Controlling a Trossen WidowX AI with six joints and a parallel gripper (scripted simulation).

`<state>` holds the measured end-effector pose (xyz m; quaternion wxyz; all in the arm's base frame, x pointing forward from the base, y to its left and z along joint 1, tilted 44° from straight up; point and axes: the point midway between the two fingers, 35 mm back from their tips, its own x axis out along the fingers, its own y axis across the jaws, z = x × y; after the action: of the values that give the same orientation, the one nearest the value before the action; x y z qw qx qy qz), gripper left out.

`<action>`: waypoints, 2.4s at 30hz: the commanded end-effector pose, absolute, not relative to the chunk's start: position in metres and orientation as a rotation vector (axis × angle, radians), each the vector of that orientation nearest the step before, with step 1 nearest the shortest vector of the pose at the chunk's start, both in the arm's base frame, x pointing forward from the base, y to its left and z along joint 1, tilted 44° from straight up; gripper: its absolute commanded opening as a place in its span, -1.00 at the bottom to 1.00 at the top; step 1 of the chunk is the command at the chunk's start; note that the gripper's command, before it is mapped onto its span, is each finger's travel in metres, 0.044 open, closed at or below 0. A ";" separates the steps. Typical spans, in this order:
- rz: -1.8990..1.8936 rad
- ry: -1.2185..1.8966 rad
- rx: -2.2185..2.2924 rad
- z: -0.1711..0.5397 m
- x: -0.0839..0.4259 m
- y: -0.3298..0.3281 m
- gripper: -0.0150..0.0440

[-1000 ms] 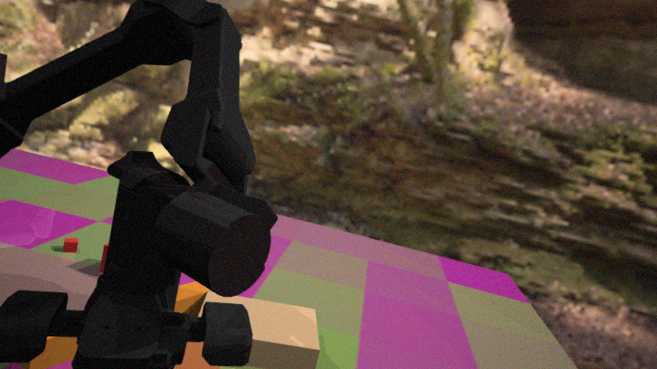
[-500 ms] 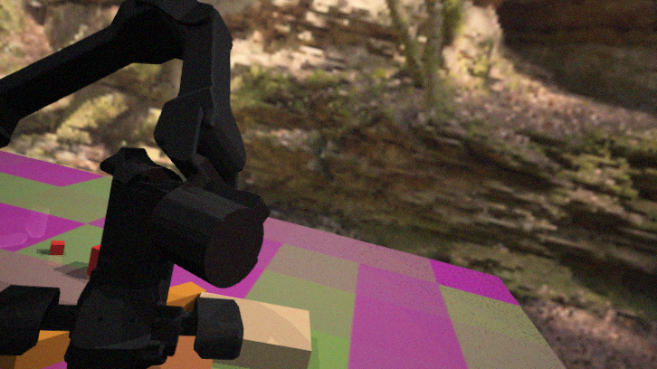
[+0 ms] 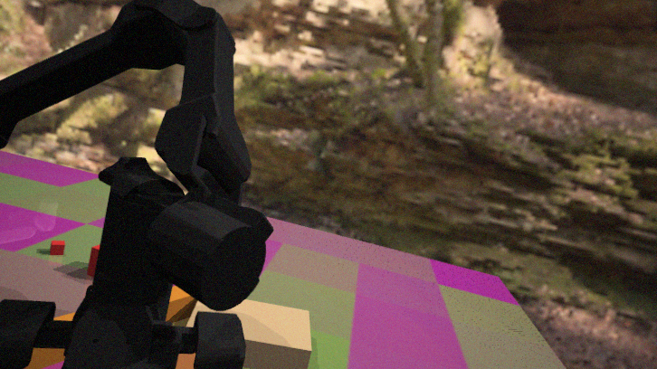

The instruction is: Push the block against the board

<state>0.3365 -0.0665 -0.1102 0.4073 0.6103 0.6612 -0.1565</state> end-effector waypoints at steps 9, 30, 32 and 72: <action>-0.394 1.661 1.534 -0.123 0.344 -0.083 -0.49; -0.395 1.661 1.533 -0.084 0.338 -0.120 -0.49; -0.395 1.662 1.533 -0.077 0.329 -0.111 -0.49; -0.521 1.665 1.638 -0.095 0.325 -0.050 -0.49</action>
<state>0.3257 -0.0549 -0.0990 0.3674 0.6366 0.6467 -0.2040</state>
